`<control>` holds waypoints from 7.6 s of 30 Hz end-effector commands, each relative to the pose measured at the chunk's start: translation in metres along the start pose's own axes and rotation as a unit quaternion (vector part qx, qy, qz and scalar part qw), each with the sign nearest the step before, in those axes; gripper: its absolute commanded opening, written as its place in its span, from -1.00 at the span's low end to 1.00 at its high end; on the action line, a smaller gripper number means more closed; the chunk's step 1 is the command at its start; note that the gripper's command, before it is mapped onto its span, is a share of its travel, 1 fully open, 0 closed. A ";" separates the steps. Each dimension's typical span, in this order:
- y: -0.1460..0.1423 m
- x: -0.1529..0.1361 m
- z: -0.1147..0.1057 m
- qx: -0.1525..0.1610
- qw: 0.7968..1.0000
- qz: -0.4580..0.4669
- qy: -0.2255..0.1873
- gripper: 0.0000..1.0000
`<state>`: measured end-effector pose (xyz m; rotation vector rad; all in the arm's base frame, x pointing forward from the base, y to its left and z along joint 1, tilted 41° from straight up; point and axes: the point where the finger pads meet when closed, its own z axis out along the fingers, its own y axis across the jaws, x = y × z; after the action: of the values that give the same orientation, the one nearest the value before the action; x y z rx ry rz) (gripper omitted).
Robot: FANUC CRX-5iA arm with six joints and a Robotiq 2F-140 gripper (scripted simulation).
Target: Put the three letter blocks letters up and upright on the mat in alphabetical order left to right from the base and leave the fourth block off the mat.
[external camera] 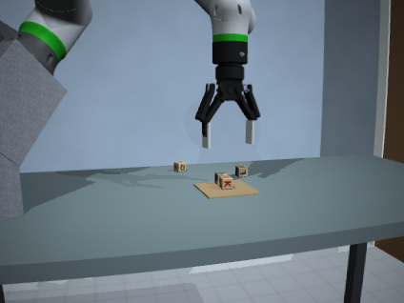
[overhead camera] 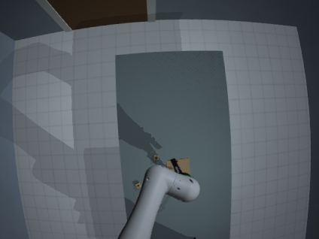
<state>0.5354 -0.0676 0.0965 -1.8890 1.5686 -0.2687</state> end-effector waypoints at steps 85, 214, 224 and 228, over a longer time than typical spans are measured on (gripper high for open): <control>-0.101 -0.070 0.003 0.004 0.349 -0.937 0.002 1.00; -0.119 -0.086 0.054 0.004 0.182 -0.983 0.005 -0.20; -0.119 -0.086 0.064 0.004 0.182 -0.983 0.005 -0.20; -0.119 -0.086 0.073 0.004 0.182 -0.983 0.005 -0.20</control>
<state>0.6441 0.0437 0.1380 -2.3202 -1.9338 -1.1251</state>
